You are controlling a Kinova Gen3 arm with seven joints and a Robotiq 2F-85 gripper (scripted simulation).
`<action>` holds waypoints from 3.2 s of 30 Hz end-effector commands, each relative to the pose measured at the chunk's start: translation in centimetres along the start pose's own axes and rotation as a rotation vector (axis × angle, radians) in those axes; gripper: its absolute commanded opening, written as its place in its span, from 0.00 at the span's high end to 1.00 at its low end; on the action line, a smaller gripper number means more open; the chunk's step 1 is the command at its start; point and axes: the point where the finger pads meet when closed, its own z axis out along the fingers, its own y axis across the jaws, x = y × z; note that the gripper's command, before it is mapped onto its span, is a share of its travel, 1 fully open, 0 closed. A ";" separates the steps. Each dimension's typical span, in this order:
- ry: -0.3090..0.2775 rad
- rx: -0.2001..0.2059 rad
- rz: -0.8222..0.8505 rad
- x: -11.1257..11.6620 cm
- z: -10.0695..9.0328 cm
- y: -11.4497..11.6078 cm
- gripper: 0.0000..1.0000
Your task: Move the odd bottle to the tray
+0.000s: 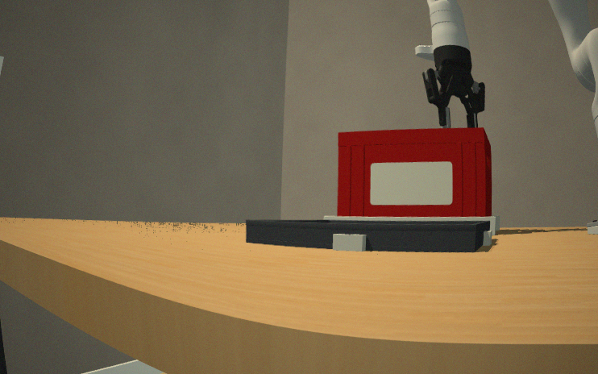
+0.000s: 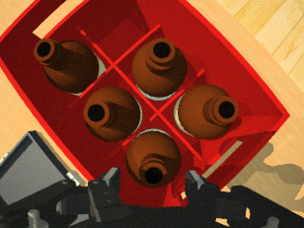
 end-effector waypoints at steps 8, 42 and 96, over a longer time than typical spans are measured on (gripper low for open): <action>-0.002 -0.004 0.000 -0.1 1.0 0.1 0.36; -0.002 -0.004 0.000 -0.1 3.5 0.1 0.36; -0.002 -0.004 0.000 -0.1 3.5 0.1 1.00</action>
